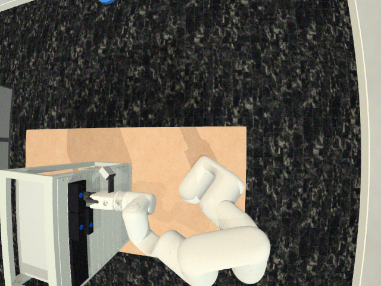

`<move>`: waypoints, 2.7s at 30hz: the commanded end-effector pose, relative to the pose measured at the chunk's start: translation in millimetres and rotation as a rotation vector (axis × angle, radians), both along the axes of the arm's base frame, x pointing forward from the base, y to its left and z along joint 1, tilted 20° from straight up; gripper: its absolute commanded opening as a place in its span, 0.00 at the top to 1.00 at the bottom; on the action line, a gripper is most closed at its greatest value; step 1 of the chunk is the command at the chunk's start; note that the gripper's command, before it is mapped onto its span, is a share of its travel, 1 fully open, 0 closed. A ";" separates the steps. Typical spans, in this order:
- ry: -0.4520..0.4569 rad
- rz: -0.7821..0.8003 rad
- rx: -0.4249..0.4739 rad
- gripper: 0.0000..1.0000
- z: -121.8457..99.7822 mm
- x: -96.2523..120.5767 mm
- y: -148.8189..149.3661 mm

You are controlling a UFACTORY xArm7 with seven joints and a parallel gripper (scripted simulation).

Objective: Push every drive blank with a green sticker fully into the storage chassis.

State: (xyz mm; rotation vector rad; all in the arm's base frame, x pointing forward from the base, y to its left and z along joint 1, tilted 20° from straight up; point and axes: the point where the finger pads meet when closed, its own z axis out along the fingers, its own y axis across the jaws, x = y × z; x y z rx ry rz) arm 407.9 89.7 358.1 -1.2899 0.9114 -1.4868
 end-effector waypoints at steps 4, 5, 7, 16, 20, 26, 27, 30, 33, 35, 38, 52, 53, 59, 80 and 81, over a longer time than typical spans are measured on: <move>-0.002 0.002 0.000 1.00 -3.7 -30.0 -0.1; -0.002 0.002 0.000 1.00 -4.8 -36.1 -0.4; -0.002 0.002 0.000 1.00 -6.9 -47.8 -0.9; -0.002 0.002 0.000 1.00 -12.6 -80.3 -2.3; -0.002 0.002 0.000 1.00 -12.8 -81.8 -2.4; -0.002 0.002 0.000 1.00 -13.0 -82.8 -2.4; -0.002 0.002 0.000 1.00 -13.1 -83.5 -2.4; -0.002 0.002 0.000 1.00 -13.8 -87.6 -2.6; -0.002 0.002 0.000 1.00 -15.1 -94.9 -2.9; -0.002 0.002 0.000 1.00 -15.1 -94.9 -2.9; -0.002 0.002 0.000 1.00 -16.9 -105.4 -3.3; -0.002 0.002 0.000 1.00 -25.9 -157.0 -5.3; -0.002 0.002 0.000 1.00 -25.9 -157.0 -5.4; -0.002 0.002 0.000 1.00 -26.0 -157.0 -5.4; -0.002 0.002 0.000 1.00 -26.0 -157.0 -5.4; -0.002 0.002 0.000 1.00 -26.0 -157.0 -5.4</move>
